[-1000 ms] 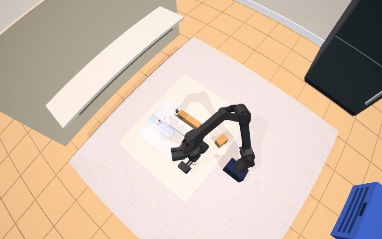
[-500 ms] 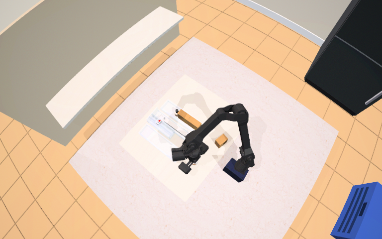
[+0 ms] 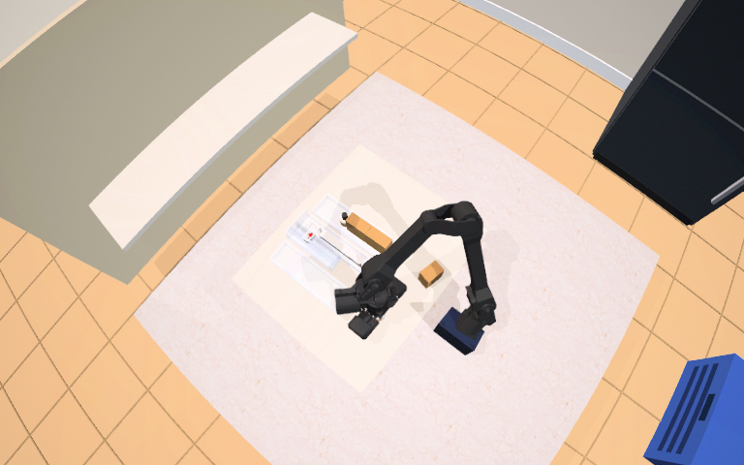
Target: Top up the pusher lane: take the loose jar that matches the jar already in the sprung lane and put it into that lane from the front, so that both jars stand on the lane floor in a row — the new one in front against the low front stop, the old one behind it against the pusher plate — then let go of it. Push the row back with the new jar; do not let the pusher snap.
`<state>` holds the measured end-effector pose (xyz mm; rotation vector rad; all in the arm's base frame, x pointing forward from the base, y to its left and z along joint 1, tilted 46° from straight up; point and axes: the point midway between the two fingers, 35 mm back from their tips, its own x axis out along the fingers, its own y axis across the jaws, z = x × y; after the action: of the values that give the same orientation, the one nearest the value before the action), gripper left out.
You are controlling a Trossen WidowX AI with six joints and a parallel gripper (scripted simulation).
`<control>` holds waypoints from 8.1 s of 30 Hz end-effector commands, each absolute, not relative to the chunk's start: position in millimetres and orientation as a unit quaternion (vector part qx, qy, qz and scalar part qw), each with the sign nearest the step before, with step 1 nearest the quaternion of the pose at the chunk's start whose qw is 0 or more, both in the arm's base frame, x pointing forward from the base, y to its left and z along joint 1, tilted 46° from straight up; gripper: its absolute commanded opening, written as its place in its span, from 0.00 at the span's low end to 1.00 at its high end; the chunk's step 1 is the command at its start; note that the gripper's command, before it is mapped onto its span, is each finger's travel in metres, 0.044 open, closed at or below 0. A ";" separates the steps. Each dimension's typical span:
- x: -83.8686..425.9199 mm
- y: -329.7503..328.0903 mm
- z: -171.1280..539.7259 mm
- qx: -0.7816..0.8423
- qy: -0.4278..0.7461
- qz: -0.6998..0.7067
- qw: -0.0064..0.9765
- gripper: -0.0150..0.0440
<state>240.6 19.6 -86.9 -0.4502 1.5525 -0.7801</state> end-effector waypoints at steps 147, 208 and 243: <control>327.8 -48.3 -1.5 -0.209 0.679 -0.331 0.621 0.25; 349.4 -53.5 1.7 -0.209 0.679 -0.332 0.621 0.25; 350.8 -54.1 1.3 -0.209 0.679 -0.332 0.621 0.25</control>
<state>345.8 -51.9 -0.8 -0.4730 1.5830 -0.7536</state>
